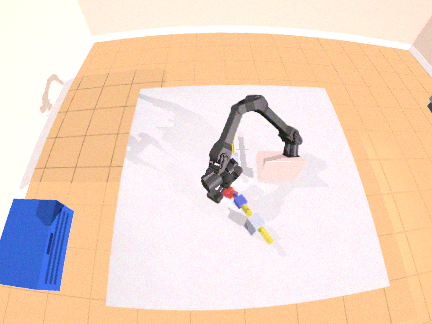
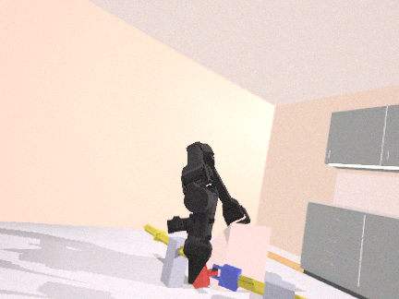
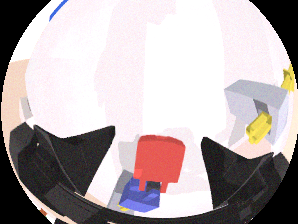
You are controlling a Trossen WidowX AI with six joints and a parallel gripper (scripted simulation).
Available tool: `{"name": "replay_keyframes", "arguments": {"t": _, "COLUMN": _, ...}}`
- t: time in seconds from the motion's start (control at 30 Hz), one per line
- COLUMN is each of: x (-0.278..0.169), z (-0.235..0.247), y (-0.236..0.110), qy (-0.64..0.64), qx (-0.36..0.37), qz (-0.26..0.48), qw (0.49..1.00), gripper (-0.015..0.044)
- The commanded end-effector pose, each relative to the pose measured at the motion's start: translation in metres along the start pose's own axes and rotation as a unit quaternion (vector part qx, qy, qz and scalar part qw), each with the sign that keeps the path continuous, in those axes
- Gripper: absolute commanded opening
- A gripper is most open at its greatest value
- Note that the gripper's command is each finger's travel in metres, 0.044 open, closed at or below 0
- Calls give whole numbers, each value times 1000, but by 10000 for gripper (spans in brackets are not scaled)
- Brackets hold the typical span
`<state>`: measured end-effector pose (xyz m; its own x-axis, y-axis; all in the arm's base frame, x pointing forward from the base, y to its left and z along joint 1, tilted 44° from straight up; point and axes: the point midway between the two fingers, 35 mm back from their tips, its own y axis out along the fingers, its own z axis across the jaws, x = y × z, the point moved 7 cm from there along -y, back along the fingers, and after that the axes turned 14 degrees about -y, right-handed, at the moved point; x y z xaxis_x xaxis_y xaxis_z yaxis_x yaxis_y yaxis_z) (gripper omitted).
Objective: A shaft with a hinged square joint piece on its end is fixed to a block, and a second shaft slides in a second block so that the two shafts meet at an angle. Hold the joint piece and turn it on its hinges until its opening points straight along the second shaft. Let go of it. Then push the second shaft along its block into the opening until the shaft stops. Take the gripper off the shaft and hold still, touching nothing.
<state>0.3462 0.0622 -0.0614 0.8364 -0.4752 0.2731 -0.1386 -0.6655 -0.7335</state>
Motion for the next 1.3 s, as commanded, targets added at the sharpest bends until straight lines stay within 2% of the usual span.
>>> {"name": "replay_keyframes", "arguments": {"t": 0.0, "x": -20, "z": 3, "y": 4, "qy": 0, "qx": -3, "qz": 3, "qw": 1000, "gripper": 440}}
{"name": "replay_keyframes", "arguments": {"t": 0.83, "x": -21, "z": 4, "y": 34, "qy": 1, "qx": -4, "qz": 3, "qw": 1000, "gripper": 440}}
{"name": "replay_keyframes", "arguments": {"t": 1.17, "x": -21, "z": 4, "y": 34, "qy": 1, "qx": -4, "qz": 3, "qw": 1000, "gripper": 182}}
{"name": "replay_keyframes", "arguments": {"t": 1.27, "x": -21, "z": 4, "y": 34, "qy": 1, "qx": -4, "qz": 3, "qw": 1000, "gripper": 182}}
